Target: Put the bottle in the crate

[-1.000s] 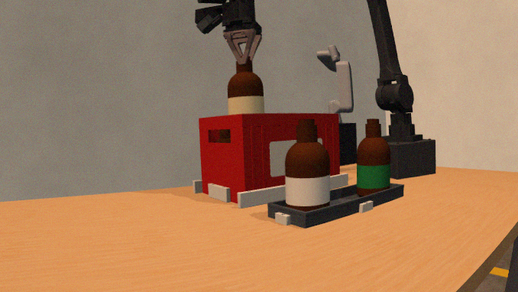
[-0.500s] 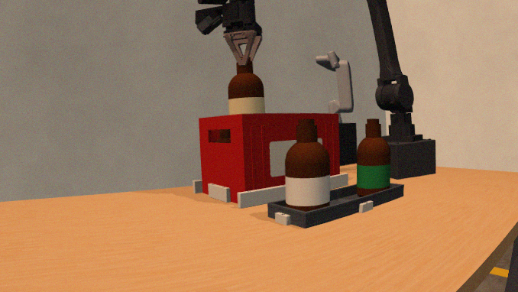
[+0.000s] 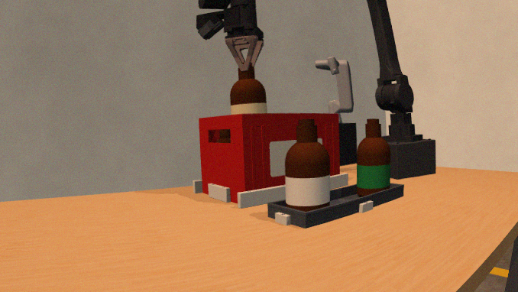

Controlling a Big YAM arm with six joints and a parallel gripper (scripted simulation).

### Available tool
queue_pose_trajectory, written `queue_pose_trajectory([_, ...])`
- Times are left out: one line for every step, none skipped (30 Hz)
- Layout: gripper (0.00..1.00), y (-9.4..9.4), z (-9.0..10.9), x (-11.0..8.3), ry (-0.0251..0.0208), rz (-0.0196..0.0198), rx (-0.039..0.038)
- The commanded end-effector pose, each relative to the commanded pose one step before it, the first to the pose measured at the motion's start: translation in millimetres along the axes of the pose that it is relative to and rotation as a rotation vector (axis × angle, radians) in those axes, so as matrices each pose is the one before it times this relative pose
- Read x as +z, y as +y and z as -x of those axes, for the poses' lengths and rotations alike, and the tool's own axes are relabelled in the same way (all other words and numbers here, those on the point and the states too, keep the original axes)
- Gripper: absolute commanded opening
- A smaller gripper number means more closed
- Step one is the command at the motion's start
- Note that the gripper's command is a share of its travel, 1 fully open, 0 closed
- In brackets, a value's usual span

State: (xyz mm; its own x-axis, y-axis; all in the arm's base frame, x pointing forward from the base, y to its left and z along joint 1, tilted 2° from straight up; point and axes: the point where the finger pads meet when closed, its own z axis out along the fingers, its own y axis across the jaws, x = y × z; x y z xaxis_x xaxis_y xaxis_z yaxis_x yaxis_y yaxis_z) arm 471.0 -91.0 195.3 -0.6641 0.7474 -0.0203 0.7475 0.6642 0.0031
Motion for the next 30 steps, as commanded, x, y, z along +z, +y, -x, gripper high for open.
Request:
queue_pose_trajectory([0.00,2.56,15.18,-33.99,-0.07876,0.06005,0.00034])
queue_pose_trajectory([0.00,-6.04,-8.23,12.27,0.02399,-0.01820,-0.00027])
queue_pose_trajectory([0.00,-1.25,-1.75,3.41,0.00475,-0.00356,-0.00005])
queue_pose_trajectory([0.00,-0.09,-0.19,1.22,0.00003,0.00002,-0.00002])
queue_pose_trajectory([0.00,0.04,-0.28,1.23,0.00002,0.00002,-0.00035])
queue_pose_trajectory([0.00,-0.03,-0.23,1.22,0.00001,0.00000,-0.00017])
queue_pose_trajectory([0.00,1.17,1.41,-1.07,-0.00488,0.00367,-0.00011])
queue_pose_trajectory([0.00,4.53,5.99,-7.57,-0.01868,0.01402,0.00004])
queue_pose_trajectory([0.00,-1.18,-1.79,3.32,0.00467,-0.00348,-0.00022])
queue_pose_trajectory([0.00,-4.22,-5.92,8.77,0.01666,-0.01247,-0.00035])
queue_pose_trajectory([0.00,-0.61,-0.98,2.15,0.00224,-0.00179,-0.00018])
queue_pose_trajectory([0.00,-0.03,-0.20,1.05,0.00001,0.00001,-0.00014])
queue_pose_trajectory([0.00,-0.02,-0.19,1.01,0.00001,0.00001,-0.00015])
queue_pose_trajectory([0.00,0.00,0.00,0.00,0.00000,0.00000,0.00000])
queue_pose_trajectory([0.00,0.00,0.00,0.00,0.00000,0.00000,0.00000])
queue_pose_trajectory([0.00,10.56,14.28,-21.62,-0.04209,0.03159,0.00035])
queue_pose_trajectory([0.00,1.04,1.22,0.90,-0.00562,0.00432,-0.00006])
queue_pose_trajectory([0.00,0.02,-0.20,0.84,0.00020,0.00021,-0.00012])
queue_pose_trajectory([0.00,-3.52,-4.89,7.01,0.01363,-0.01025,-0.00025])
queue_pose_trajectory([0.00,-3.43,-4.77,6.79,0.01331,-0.00997,-0.00024])
queue_pose_trajectory([0.00,-3.07,-4.28,6.08,0.01191,-0.00892,-0.00023])
queue_pose_trajectory([0.00,-1.88,-2.65,3.89,0.00731,-0.00548,-0.00016])
queue_pose_trajectory([0.00,1.03,1.38,-2.69,-0.00319,0.00227,-0.00003])
queue_pose_trajectory([0.00,1.10,1.44,-1.24,-0.00475,0.00349,-0.00001])
queue_pose_trajectory([0.00,0.78,0.99,-0.19,-0.00381,0.00287,-0.00001])
queue_pose_trajectory([0.00,1.05,1.38,-1.62,-0.00413,0.00311,0.00001])
queue_pose_trajectory([0.00,-0.71,-1.00,1.49,0.00276,-0.00207,-0.00006])
queue_pose_trajectory([0.00,-0.83,-1.16,1.62,0.00325,-0.00244,-0.00006])
queue_pose_trajectory([0.00,-0.93,-1.27,1.11,0.00418,-0.00313,-0.00006])
queue_pose_trajectory([0.00,-0.94,-1.28,0.70,0.00456,-0.00342,-0.00006])
